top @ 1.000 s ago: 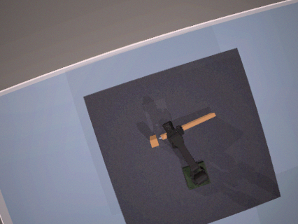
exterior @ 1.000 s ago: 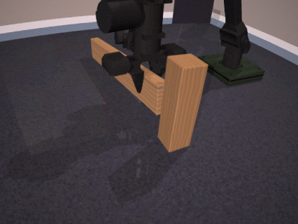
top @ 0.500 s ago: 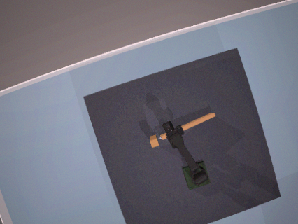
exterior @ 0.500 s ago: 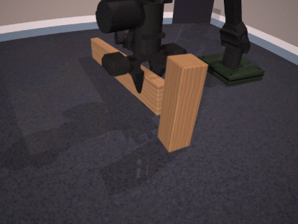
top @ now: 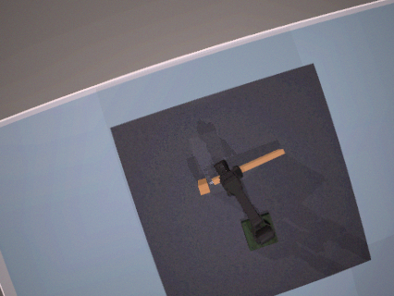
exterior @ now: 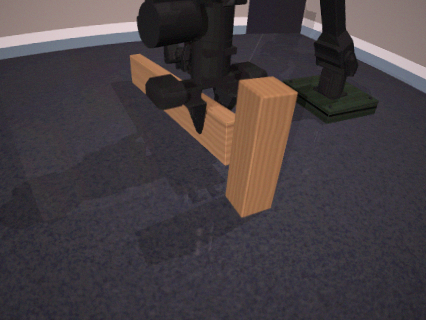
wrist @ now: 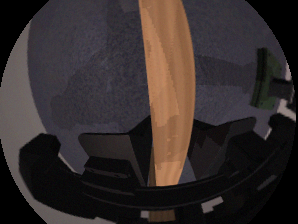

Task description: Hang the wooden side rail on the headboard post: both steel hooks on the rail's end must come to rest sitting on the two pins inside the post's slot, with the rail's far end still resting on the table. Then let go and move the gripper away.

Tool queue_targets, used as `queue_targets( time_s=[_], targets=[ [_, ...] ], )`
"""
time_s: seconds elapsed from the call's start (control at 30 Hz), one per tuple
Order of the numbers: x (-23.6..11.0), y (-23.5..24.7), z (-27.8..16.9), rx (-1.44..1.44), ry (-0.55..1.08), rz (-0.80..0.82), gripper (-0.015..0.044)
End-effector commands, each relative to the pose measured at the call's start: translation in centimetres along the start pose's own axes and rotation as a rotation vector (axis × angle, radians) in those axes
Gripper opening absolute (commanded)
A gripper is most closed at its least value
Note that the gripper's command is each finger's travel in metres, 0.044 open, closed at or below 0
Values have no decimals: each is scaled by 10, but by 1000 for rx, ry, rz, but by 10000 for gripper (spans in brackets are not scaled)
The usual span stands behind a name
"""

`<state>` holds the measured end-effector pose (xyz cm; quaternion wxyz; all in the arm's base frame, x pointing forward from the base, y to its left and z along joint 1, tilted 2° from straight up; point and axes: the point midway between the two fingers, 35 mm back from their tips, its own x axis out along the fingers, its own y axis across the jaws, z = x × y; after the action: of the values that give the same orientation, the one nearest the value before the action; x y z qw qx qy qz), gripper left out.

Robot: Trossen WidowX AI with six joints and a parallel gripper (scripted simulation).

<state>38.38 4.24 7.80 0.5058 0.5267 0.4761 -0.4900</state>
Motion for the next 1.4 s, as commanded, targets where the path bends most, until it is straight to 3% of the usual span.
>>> queue_targets(
  time_s=[0.0, 1.37],
  targets=[
    [-3, 1, -2, 2, 3, 11, 0],
    [-3, 1, -6, 2, 4, 11, 0]
  ],
)
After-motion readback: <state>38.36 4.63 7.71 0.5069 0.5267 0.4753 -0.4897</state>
